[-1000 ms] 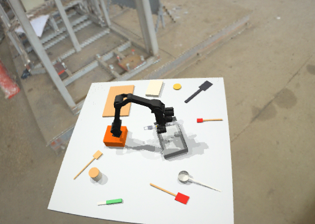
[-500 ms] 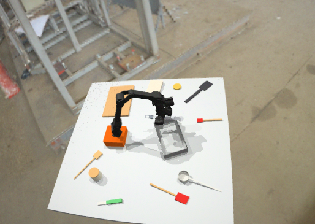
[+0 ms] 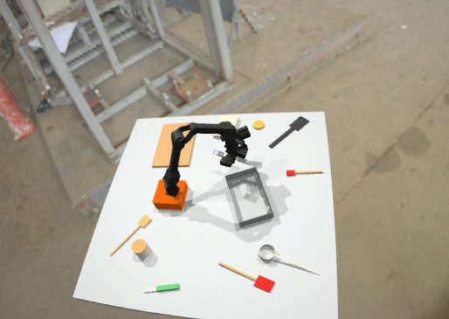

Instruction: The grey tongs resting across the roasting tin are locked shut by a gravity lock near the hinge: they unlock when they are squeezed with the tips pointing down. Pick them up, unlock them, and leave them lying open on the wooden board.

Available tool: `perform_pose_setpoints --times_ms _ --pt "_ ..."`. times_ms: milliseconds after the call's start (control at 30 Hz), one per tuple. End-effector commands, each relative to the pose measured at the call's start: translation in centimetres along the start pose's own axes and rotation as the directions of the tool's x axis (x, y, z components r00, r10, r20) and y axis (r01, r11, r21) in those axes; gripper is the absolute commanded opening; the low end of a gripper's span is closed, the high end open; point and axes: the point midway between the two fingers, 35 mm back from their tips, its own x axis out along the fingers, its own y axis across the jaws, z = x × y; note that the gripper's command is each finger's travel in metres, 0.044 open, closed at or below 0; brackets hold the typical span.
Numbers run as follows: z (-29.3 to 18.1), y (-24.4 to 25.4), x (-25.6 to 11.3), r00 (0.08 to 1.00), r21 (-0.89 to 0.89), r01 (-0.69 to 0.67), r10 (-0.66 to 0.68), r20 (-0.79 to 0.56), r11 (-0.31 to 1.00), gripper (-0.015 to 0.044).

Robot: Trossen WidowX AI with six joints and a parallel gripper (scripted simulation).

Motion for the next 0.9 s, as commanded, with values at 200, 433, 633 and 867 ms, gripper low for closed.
perform_pose_setpoints --times_ms 200,433,633,867 --pt "-3.8 4.0 -0.2 1.000 0.184 -0.016 0.014 0.013 0.983 -0.0150" --pt "-6.9 6.3 0.0 1.000 0.321 -0.022 0.020 0.012 0.947 -0.0150" --pt "-9.7 8.1 0.0 1.000 0.432 -0.027 0.025 0.010 0.901 -0.0150" --pt "-10.5 8.5 0.1 1.000 0.459 -0.027 0.026 0.009 0.888 -0.0150"
